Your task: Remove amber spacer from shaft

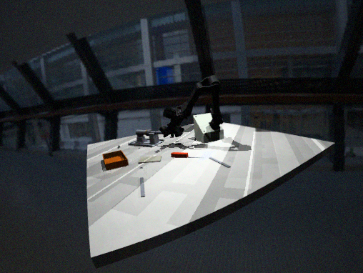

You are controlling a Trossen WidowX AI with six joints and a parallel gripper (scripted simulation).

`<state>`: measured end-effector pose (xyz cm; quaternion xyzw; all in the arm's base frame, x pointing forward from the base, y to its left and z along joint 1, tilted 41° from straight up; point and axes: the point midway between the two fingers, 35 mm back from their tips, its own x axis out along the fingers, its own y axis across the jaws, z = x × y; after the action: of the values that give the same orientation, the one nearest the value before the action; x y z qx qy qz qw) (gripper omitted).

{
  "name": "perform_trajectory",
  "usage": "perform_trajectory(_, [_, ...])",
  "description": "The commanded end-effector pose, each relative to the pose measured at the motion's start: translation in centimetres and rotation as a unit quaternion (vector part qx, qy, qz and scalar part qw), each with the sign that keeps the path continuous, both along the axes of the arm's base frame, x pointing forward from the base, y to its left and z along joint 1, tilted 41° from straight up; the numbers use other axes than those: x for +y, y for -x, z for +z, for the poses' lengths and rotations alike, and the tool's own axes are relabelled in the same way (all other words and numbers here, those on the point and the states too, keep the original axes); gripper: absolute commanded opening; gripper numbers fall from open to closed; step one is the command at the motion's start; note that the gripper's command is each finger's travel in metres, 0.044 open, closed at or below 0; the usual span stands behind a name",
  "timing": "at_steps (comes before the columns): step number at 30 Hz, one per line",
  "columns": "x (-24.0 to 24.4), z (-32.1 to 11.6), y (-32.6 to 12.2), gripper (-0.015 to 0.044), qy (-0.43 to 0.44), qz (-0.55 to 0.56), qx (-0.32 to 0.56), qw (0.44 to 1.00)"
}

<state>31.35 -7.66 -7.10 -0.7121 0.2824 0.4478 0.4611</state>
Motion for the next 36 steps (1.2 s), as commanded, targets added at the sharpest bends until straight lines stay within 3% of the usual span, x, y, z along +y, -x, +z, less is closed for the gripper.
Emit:
perform_trajectory(1, [0.03, 0.01, 0.07, 0.0, 0.0, -0.002, 0.001, 1.0])
perform_trajectory(36, [0.27, 0.2, 0.29, 0.0, 0.0, -0.002, 0.001, 1.0])
